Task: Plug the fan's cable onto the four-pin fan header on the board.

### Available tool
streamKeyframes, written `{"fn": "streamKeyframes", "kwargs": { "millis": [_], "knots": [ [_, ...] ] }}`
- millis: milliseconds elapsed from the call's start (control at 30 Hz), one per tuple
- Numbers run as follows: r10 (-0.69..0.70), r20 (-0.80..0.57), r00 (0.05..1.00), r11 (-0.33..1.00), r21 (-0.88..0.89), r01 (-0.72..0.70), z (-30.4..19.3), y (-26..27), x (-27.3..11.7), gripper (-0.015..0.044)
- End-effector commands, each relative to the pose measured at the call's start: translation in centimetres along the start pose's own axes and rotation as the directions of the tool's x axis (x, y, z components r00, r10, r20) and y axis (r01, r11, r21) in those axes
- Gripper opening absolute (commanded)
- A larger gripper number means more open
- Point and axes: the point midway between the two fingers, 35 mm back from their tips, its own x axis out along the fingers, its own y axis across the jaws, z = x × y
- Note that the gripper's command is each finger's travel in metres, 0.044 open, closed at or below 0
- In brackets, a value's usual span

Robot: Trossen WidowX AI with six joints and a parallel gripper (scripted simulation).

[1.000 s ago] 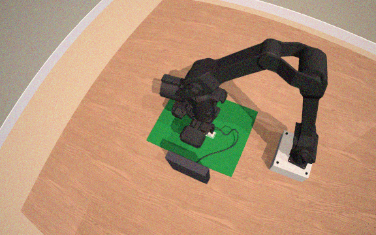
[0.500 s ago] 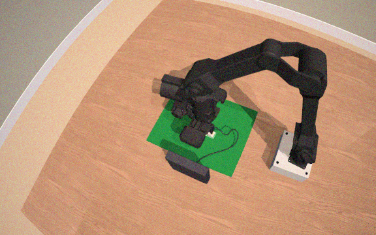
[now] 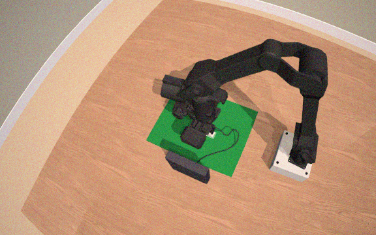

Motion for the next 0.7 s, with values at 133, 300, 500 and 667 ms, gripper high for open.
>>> {"fn": "streamKeyframes", "kwargs": {
  "millis": [133, 300, 500, 667],
  "knots": [
    [-0.002, -0.004, 1.0, 1.0, -0.006, 0.002, -0.18, -0.05, 0.23, 0.0],
    [-0.002, -0.004, 1.0, 1.0, -0.006, 0.002, -0.15, -0.05, 0.28, 0.0],
    [-0.002, -0.004, 1.0, 1.0, -0.006, 0.002, -0.12, -0.05, 0.32, 0.0],
    [-0.002, -0.004, 1.0, 1.0, -0.006, 0.002, -0.08, -0.04, 0.32, 0.0]
  ]
}}
